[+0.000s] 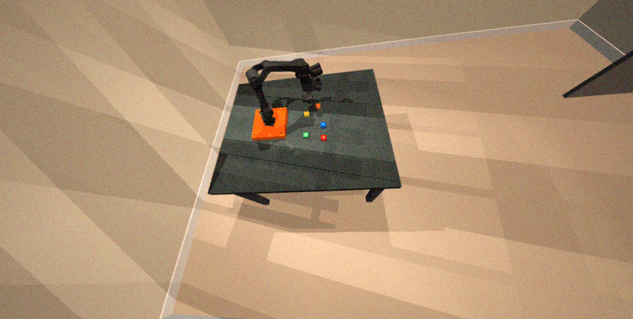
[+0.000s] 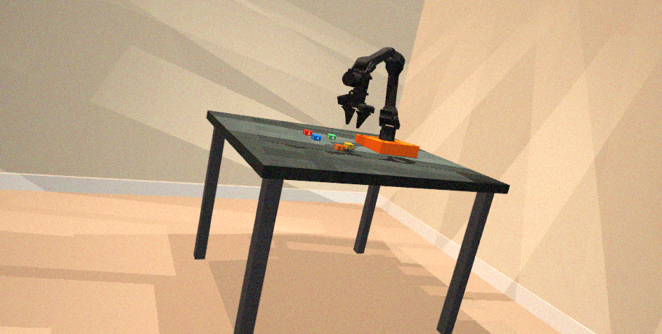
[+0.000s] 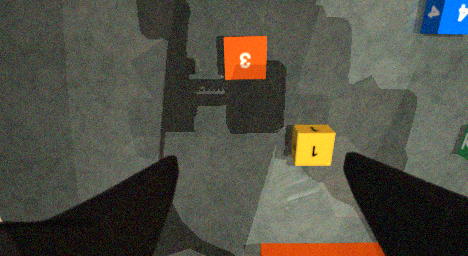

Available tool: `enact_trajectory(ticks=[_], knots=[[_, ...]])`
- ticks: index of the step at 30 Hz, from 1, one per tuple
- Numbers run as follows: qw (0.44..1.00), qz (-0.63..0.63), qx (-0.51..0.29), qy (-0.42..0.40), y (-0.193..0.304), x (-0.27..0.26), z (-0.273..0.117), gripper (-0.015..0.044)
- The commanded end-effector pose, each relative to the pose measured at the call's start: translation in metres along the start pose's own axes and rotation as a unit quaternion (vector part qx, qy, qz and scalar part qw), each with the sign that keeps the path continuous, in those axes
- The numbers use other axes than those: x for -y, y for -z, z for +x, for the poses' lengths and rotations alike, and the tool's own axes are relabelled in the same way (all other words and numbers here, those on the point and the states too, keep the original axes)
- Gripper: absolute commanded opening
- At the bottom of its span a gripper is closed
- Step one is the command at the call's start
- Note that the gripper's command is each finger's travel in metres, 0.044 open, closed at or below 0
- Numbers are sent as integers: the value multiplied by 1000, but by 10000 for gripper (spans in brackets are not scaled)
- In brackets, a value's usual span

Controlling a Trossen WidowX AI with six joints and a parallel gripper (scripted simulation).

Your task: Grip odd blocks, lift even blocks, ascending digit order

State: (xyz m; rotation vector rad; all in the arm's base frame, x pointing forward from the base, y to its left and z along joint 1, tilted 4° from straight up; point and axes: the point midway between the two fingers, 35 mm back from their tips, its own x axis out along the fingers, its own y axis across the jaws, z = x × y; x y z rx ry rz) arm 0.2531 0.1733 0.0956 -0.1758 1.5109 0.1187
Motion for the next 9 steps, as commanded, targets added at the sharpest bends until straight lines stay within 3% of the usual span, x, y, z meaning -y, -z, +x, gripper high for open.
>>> enact_trajectory(ticks=[1,9], knots=[[1000,1,-5,3,19,-50,-12,400],[1000,2,-7,5,39,-86,-21,400]])
